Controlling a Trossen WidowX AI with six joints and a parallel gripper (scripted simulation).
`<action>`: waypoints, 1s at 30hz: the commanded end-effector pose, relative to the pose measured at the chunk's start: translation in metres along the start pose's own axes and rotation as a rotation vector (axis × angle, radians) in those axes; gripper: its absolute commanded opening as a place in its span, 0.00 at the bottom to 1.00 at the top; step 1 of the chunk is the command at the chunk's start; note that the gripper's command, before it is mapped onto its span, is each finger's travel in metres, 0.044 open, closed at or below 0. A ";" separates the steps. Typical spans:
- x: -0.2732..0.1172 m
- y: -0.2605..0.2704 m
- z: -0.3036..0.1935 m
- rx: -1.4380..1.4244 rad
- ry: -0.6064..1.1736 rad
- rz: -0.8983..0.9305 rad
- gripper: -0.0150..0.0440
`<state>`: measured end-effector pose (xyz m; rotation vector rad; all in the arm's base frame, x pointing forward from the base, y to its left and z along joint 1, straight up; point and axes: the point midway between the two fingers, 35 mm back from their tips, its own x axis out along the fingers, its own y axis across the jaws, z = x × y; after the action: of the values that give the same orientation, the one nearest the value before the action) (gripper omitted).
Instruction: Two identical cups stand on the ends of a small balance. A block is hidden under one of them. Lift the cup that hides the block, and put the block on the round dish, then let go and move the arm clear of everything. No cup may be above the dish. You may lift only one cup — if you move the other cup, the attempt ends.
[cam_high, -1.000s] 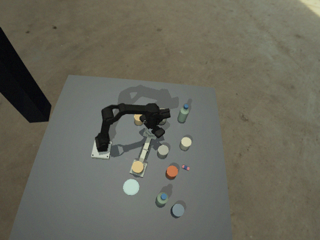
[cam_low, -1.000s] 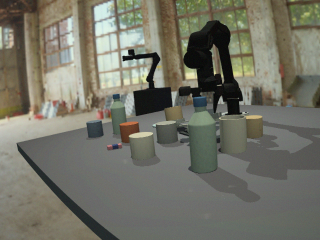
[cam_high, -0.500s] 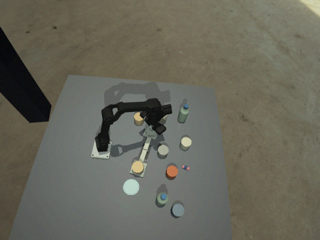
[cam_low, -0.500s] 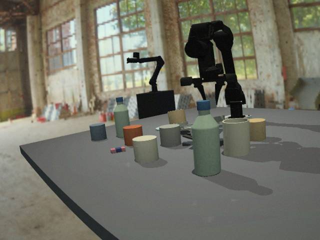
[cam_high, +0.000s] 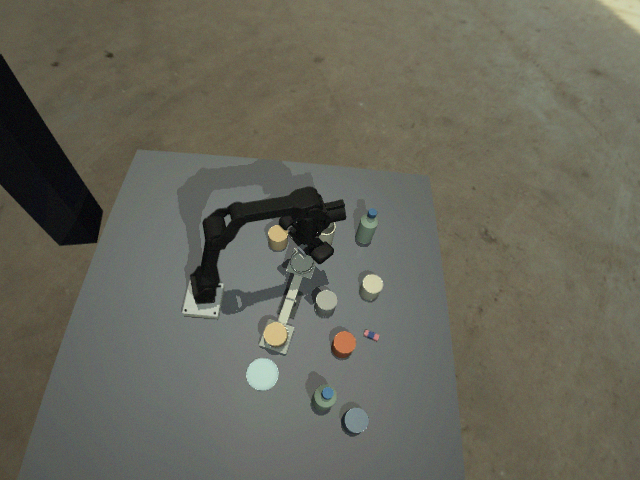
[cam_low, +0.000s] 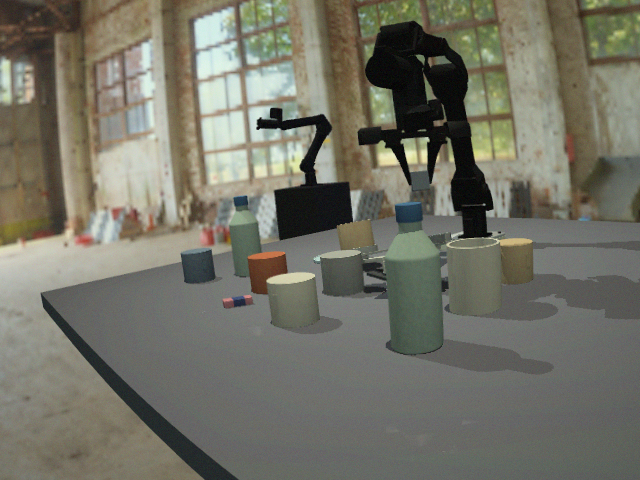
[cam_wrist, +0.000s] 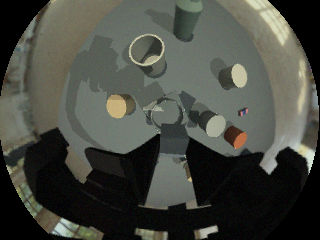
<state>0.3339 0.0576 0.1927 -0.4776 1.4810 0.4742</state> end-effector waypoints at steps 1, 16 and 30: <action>0.003 -0.022 -0.011 0.008 -0.002 -0.004 0.25; 0.032 -0.114 -0.087 0.008 0.007 -0.014 0.25; 0.058 -0.169 -0.184 0.008 0.017 -0.020 0.25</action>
<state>0.2940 -0.1693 0.1364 -0.4899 1.4913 0.4469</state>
